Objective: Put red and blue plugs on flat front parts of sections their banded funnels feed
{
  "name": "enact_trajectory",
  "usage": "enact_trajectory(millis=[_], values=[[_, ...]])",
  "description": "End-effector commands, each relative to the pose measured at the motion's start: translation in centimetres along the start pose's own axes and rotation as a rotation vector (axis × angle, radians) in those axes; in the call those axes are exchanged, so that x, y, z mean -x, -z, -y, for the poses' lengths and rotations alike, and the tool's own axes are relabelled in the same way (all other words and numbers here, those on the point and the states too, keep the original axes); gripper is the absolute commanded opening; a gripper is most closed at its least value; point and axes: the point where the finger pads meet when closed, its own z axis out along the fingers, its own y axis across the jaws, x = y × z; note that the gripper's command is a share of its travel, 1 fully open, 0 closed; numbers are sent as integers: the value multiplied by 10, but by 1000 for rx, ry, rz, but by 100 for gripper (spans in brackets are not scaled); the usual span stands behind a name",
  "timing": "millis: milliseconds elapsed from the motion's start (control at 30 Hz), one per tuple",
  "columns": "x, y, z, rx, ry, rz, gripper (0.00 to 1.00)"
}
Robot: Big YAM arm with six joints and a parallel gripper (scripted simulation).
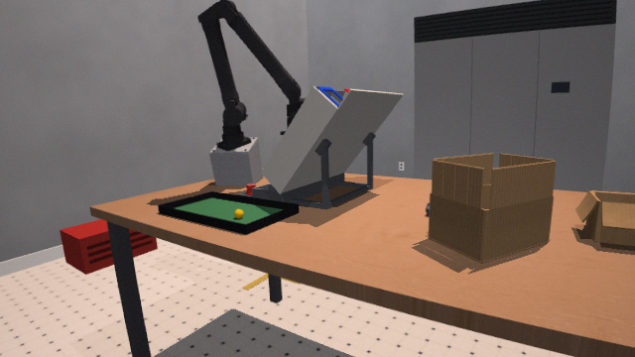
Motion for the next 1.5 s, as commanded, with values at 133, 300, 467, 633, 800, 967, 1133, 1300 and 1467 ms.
enact_trajectory(millis=[133,300,467,633,800,967,1133,1300,1467], values=[[6,4,52,14,44,5,0],[9,5,70,16,44,8,0],[7,3,100,15,45,5,0],[14,5,124,17,42,16,0],[13,4,142,16,43,13,0],[21,8,158,15,40,27,0],[32,13,175,12,35,47,0],[31,12,186,11,36,42,0],[32,12,191,10,36,47,0]])
